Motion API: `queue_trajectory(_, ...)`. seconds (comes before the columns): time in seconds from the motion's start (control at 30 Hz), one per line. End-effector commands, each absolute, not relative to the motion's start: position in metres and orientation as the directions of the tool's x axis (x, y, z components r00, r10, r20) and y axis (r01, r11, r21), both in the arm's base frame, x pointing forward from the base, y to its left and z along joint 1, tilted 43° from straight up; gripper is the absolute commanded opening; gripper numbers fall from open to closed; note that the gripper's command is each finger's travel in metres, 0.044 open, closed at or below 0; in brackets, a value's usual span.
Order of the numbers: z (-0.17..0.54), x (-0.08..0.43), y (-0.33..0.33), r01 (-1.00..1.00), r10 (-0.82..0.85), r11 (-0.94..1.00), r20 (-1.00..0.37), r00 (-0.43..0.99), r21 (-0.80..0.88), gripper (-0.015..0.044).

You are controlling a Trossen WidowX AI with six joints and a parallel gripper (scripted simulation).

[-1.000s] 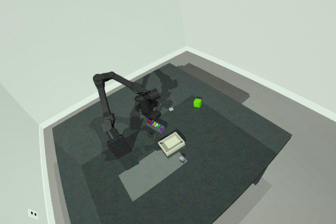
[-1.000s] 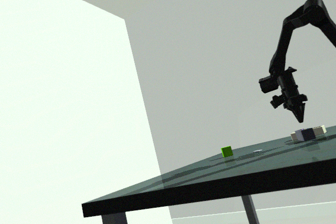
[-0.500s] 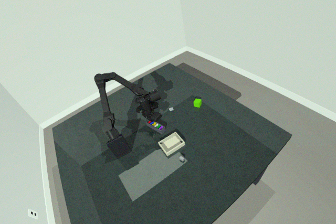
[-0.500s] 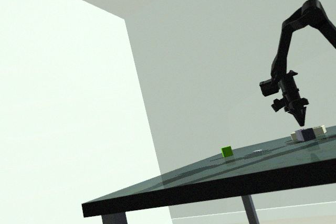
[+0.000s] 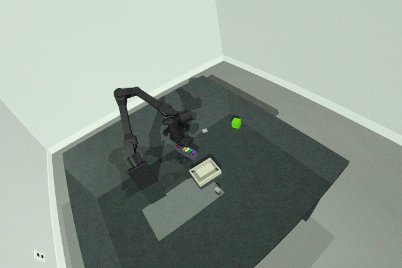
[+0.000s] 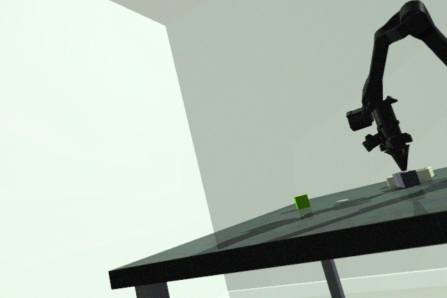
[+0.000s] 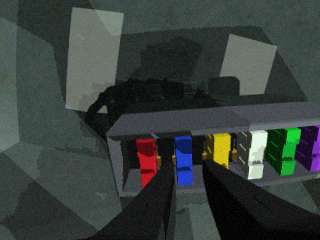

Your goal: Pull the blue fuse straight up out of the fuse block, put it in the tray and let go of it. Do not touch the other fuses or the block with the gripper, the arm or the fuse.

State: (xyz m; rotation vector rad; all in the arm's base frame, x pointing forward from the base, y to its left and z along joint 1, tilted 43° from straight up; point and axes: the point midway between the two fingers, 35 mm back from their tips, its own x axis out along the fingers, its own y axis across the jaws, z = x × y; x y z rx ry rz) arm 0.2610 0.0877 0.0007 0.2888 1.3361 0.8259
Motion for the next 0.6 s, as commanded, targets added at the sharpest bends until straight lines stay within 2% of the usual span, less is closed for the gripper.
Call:
queue_trajectory(0.0,0.0007,0.2604,0.0891,-0.359,0.677,0.689,-0.736,0.005,0.63,0.0074)
queue_trajectory(0.57,-0.0067,0.2604,0.0959,-0.359,0.677,0.688,-0.736,0.005,0.63,0.0074)
